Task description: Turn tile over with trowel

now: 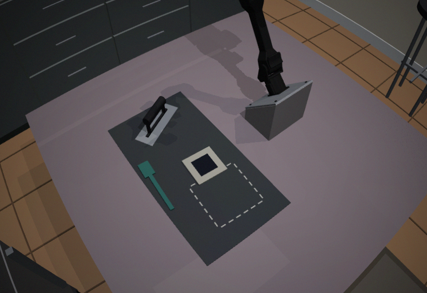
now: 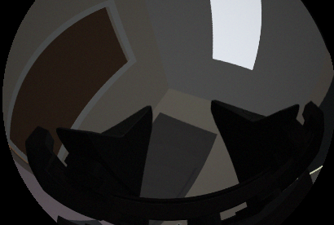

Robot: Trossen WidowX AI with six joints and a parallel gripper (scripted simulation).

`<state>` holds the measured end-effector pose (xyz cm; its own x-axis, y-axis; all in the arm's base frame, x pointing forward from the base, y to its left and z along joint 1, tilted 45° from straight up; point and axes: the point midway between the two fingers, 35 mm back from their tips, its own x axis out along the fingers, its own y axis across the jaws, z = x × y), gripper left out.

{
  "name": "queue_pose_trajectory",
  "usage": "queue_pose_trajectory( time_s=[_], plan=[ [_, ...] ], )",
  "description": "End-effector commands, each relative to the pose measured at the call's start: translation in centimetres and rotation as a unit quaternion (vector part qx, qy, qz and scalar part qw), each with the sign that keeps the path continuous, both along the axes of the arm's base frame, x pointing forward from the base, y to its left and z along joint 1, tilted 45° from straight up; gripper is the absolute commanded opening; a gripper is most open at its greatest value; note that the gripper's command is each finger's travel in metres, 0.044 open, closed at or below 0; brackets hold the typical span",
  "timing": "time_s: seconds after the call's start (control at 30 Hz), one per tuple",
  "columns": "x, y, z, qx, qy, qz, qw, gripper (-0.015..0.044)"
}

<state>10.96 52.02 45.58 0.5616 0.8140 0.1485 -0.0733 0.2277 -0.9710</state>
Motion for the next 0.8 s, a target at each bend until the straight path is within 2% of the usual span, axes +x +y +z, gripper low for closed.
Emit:
queue_pose_trajectory(
  time_s=[0.0, 0.47, 0.77],
  plan=[
    [4.6, -0.7, -2.2, -0.03, 0.024, -0.046, 0.998, 0.027],
    [19.4, -8.5, -8.3, -0.099, 0.118, -0.209, 0.966, 0.027],
    [26.2, -15.1, -11.6, -0.132, 0.17, -0.306, 0.927, 0.027]
  ],
)
